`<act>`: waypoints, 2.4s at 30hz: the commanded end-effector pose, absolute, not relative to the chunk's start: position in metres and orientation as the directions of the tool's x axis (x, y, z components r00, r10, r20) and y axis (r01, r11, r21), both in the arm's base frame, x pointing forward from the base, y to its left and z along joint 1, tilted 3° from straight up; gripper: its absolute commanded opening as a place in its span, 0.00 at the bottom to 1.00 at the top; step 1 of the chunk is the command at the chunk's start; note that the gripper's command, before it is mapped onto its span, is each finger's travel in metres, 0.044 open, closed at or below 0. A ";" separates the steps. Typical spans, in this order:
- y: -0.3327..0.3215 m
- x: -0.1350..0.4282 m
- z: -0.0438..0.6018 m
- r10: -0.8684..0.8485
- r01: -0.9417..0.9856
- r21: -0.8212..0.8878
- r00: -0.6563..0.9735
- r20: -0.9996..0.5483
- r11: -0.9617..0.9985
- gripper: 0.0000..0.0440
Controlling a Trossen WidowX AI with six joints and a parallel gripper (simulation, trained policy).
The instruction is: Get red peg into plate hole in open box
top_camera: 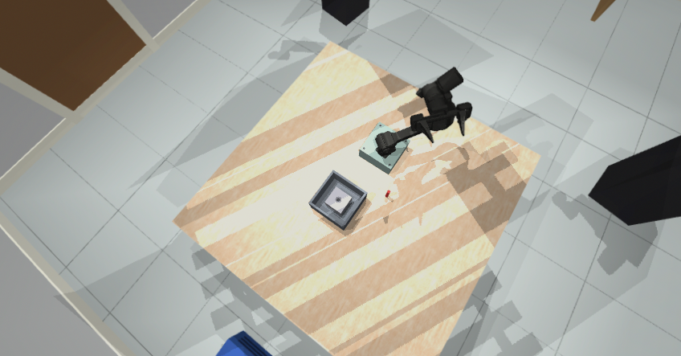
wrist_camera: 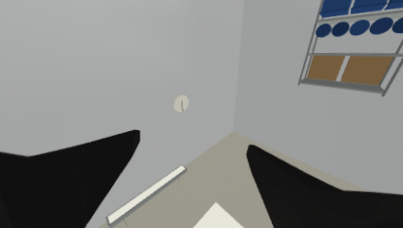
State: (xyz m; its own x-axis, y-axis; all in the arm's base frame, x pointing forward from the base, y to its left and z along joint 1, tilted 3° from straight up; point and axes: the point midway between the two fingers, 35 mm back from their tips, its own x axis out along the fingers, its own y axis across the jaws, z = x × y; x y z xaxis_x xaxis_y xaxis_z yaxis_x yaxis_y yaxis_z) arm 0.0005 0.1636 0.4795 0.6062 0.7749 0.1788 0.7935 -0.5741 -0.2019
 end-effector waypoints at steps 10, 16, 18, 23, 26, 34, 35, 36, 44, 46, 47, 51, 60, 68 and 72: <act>0.136 0.040 0.477 0.706 0.645 -0.618 0.680 0.198 -0.449 1.00; 0.125 0.057 0.472 0.673 0.537 -0.766 0.714 0.190 -0.354 1.00; 0.121 0.063 0.470 0.662 0.496 -0.808 0.726 0.186 -0.317 1.00; 0.112 0.077 0.464 0.636 0.386 -0.896 0.753 0.169 -0.219 1.00; 0.107 0.085 0.460 0.620 0.315 -0.936 0.769 0.156 -0.156 1.00; 0.093 0.107 0.445 0.579 0.117 -0.993 0.808 0.108 0.022 1.00; 0.092 0.109 0.443 0.574 0.092 -0.995 0.813 0.101 0.045 1.00; 0.090 0.112 0.441 0.569 0.067 -0.995 0.817 0.093 0.068 1.00; 0.079 0.131 0.423 0.533 -0.129 -0.959 0.846 0.026 0.251 1.00; 0.076 0.135 0.417 0.524 -0.175 -0.939 0.852 0.007 0.296 1.00; 0.075 0.138 0.415 0.520 -0.197 -0.927 0.854 -0.003 0.318 1.00; 0.070 0.146 0.404 0.504 -0.282 -0.870 0.862 -0.045 0.404 1.00; 0.061 0.162 0.377 0.475 -0.438 -0.688 0.867 -0.153 0.579 1.00; 0.055 0.173 0.350 0.455 -0.522 -0.478 0.852 -0.259 0.706 1.00; 0.053 0.177 0.336 0.447 -0.541 -0.363 0.837 -0.314 0.758 1.00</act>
State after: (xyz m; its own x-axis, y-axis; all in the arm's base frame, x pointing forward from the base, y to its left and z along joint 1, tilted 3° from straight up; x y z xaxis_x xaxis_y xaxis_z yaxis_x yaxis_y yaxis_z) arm 0.1726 0.0556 0.3494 0.8492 0.4578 -0.2630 -0.5275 0.7142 -0.4601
